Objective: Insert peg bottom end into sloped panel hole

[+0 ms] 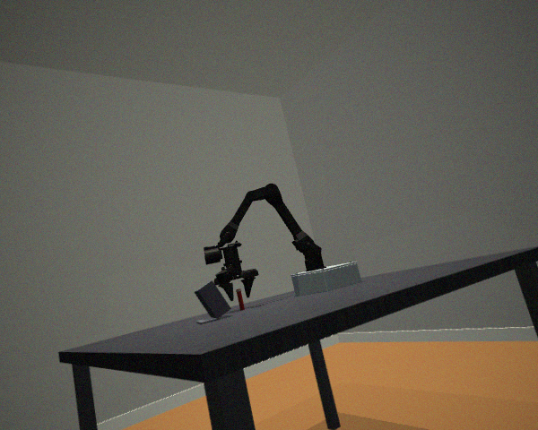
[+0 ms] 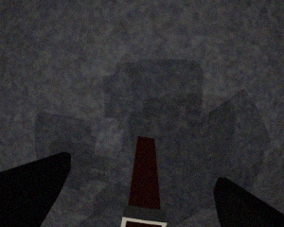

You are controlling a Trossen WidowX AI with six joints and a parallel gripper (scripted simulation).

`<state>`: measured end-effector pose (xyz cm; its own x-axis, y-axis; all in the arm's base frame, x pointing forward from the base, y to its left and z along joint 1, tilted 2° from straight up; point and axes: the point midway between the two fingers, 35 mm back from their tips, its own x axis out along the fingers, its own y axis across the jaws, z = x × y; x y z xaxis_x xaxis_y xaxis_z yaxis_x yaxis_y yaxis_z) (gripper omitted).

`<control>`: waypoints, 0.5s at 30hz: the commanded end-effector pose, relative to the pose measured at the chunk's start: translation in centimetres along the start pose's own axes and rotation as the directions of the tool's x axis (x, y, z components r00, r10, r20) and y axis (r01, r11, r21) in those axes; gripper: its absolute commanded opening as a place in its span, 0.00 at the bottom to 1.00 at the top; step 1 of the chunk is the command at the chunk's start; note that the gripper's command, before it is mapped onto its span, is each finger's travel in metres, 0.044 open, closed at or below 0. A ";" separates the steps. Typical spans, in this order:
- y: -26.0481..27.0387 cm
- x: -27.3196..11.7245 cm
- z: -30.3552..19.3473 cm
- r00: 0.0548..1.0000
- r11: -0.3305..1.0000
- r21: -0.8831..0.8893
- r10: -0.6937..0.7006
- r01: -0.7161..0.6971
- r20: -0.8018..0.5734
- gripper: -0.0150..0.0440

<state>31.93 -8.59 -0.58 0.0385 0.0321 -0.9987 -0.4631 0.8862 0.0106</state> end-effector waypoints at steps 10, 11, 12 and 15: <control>0.0 0.0 0.0 1.000 1.000 0.000 0.000 0.000 0.000 0.38; 0.0 0.0 0.0 1.000 1.000 0.000 0.000 0.000 0.000 0.33; 0.0 0.0 0.0 1.000 1.000 0.000 0.000 0.000 0.000 0.29; 0.0 0.0 0.0 1.000 1.000 0.000 0.000 0.000 0.000 0.25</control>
<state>31.92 -8.58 -0.59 0.0381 0.0325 -0.9987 -0.4631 0.8862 0.0112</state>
